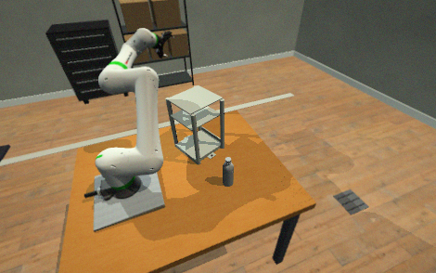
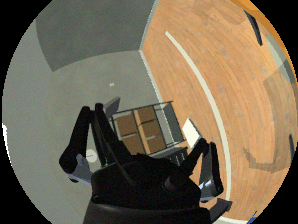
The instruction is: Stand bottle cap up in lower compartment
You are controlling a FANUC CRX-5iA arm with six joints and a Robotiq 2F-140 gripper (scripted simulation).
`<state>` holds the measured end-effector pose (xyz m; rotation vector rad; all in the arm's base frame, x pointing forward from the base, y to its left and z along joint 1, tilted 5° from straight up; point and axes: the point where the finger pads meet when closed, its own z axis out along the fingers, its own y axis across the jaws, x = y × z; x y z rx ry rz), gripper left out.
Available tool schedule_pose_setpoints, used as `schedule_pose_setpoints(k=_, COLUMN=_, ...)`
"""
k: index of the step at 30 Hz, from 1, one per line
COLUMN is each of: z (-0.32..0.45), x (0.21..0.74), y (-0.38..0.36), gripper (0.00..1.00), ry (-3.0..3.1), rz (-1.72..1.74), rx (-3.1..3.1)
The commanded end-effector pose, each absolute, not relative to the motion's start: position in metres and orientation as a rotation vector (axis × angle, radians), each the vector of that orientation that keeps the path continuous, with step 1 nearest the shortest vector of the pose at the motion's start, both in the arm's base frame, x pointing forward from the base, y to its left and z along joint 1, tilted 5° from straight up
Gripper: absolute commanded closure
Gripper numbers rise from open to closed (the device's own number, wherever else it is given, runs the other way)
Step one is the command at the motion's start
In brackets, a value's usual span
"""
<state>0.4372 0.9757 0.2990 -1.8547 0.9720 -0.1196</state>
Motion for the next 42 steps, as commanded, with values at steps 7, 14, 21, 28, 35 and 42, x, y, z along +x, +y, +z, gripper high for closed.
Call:
schedule_pose_setpoints(k=7, z=0.296, x=0.421, y=0.978, gripper=0.00, ry=1.292, rz=0.130, rx=-1.673)
schedule_pose_setpoints(k=14, z=0.295, x=0.411, y=0.980, gripper=0.00, ry=1.451, rz=0.264, rx=-1.569)
schedule_pose_setpoints(k=21, z=0.292, x=0.398, y=0.982, gripper=0.00, ry=1.623, rz=0.413, rx=-1.442)
schedule_pose_setpoints(k=28, z=0.291, x=0.386, y=0.984, gripper=0.00, ry=1.760, rz=0.534, rx=-1.327)
schedule_pose_setpoints(k=35, z=0.290, x=0.383, y=0.985, gripper=0.00, ry=1.796, rz=0.566, rx=-1.295)
schedule_pose_setpoints(k=42, z=0.291, x=0.400, y=0.973, gripper=0.00, ry=1.813, rz=0.543, rx=-1.286)
